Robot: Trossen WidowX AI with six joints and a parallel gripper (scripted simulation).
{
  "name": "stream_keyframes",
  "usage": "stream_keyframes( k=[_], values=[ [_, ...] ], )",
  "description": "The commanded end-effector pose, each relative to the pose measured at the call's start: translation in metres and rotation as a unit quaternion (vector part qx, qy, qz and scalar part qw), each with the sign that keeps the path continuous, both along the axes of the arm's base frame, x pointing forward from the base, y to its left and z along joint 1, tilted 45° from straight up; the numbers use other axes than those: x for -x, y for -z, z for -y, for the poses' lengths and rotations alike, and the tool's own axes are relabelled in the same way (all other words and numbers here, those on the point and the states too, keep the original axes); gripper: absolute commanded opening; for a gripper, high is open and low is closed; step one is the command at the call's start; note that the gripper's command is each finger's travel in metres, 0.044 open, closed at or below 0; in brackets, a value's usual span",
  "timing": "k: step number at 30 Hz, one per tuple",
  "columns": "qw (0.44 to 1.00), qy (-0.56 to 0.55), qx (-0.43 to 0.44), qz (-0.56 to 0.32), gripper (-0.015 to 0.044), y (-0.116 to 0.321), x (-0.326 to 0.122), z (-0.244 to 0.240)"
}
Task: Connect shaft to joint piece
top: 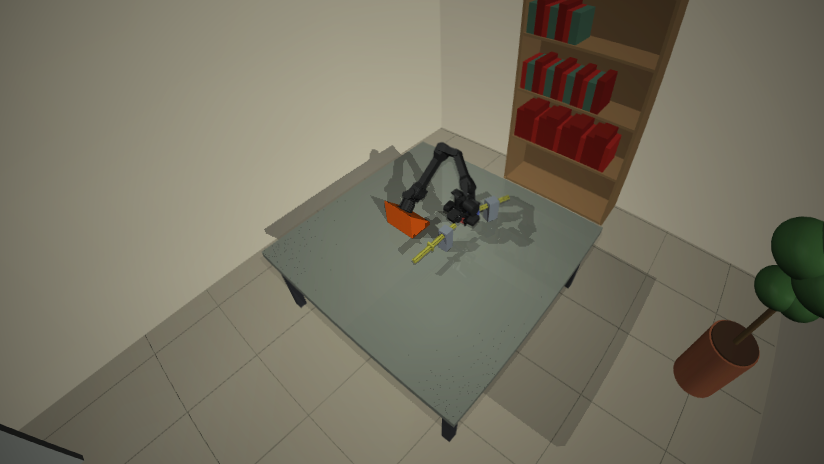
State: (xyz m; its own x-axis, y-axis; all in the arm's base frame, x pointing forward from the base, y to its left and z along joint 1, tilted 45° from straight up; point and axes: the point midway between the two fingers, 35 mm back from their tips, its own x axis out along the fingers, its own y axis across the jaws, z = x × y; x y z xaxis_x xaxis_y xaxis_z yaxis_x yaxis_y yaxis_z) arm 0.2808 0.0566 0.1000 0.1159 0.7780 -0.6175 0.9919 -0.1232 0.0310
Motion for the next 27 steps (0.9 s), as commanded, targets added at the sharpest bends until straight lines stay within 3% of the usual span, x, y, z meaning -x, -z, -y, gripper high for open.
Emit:
stream_keyframes(
  k=[1, 4, 15, 27],
  values=[
    [1.000, 0.000, 0.000, 0.000, 0.0131, -0.0001, 0.0000, 0.0000],
    [1.000, 0.000, 0.000, 0.000, 0.0147, -0.0001, 0.0000, 0.0000],
    [1.000, 0.000, 0.000, 0.000, 0.0436, -0.0001, 0.0000, 0.0000],
    [1.000, 0.000, 0.011, -0.002, 0.0440, -0.0012, 0.0001, 0.0009]
  ],
)
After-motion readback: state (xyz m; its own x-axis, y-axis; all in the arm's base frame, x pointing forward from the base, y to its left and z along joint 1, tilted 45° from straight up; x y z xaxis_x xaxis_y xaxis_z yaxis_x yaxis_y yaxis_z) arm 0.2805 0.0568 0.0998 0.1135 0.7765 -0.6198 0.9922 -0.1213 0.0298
